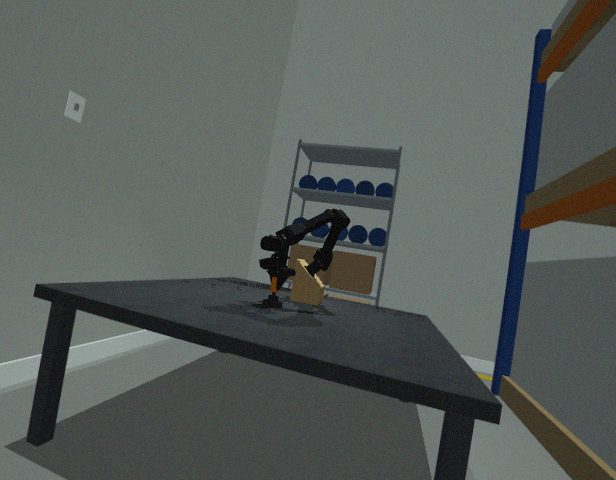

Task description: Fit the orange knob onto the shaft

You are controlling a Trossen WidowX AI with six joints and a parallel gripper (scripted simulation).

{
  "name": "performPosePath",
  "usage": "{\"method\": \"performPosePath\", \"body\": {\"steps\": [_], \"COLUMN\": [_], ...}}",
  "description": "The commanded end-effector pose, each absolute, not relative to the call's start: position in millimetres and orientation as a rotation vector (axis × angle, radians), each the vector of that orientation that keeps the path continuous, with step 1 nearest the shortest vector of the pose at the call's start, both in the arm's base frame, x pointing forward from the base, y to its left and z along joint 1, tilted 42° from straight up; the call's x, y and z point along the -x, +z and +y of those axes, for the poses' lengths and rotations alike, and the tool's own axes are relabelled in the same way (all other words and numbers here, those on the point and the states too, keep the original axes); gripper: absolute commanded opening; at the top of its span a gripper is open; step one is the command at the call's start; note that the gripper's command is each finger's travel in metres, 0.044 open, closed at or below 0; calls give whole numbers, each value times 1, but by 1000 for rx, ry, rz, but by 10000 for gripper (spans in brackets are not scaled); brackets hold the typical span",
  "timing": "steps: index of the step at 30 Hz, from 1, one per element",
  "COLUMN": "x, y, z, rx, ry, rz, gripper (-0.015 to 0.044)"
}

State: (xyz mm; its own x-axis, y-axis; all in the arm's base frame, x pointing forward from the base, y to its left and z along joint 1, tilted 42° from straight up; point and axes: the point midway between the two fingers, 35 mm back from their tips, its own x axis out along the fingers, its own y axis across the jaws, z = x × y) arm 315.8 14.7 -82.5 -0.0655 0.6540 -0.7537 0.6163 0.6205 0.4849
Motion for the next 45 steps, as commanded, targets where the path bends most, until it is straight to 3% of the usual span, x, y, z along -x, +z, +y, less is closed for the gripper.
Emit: {"method": "performPosePath", "body": {"steps": [1, 16, 45], "x": [-317, -317, -316], "y": [-83, -80, -81], "z": [15, 13, 13], "rx": [-1043, -1192, -1194], "ry": [42, -141, -143], "rz": [1742, 1773, 1774], "gripper": [0, 0, 0]}}
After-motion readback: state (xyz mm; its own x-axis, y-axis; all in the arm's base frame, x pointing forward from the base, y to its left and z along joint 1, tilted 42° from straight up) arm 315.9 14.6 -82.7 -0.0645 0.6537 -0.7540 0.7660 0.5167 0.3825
